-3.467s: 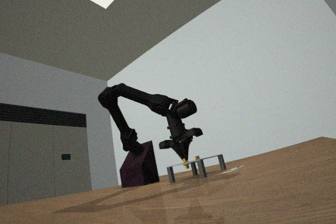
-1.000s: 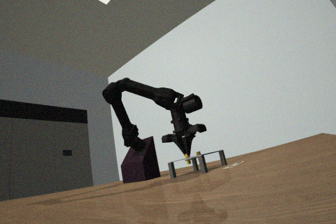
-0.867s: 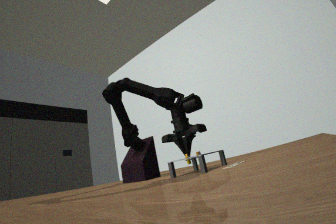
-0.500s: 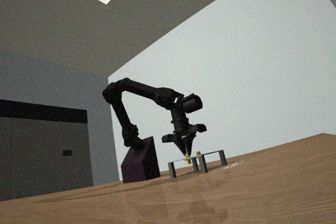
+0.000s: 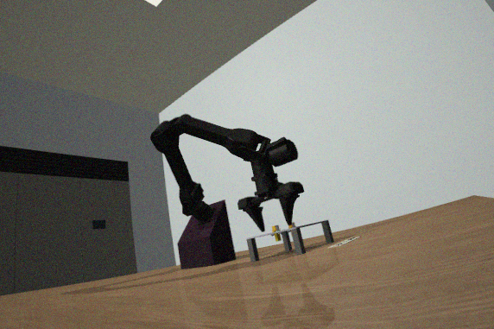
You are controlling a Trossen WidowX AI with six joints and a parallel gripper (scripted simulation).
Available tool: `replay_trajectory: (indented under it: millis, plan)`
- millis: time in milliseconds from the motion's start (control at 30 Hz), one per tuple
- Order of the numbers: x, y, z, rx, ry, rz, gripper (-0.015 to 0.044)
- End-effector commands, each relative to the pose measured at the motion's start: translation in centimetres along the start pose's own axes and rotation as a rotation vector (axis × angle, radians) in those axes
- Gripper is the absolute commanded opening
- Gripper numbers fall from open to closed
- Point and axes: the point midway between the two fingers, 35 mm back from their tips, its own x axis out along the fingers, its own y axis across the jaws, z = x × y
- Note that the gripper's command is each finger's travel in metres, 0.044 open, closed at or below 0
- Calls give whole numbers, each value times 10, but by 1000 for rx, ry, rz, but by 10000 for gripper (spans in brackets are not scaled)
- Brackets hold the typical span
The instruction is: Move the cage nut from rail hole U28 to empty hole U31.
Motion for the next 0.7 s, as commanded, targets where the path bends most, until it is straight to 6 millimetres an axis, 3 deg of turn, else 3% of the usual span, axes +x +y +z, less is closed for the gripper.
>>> replay_trajectory:
  millis: [0,67,133,667]
  plan:
    - [-11,-1,0,1,-2,0,440]
    - [-39,-1,1,1,-3,0,440]
    - [-50,0,0,1,-2,0,440]
    - [-50,0,0,1,-2,0,440]
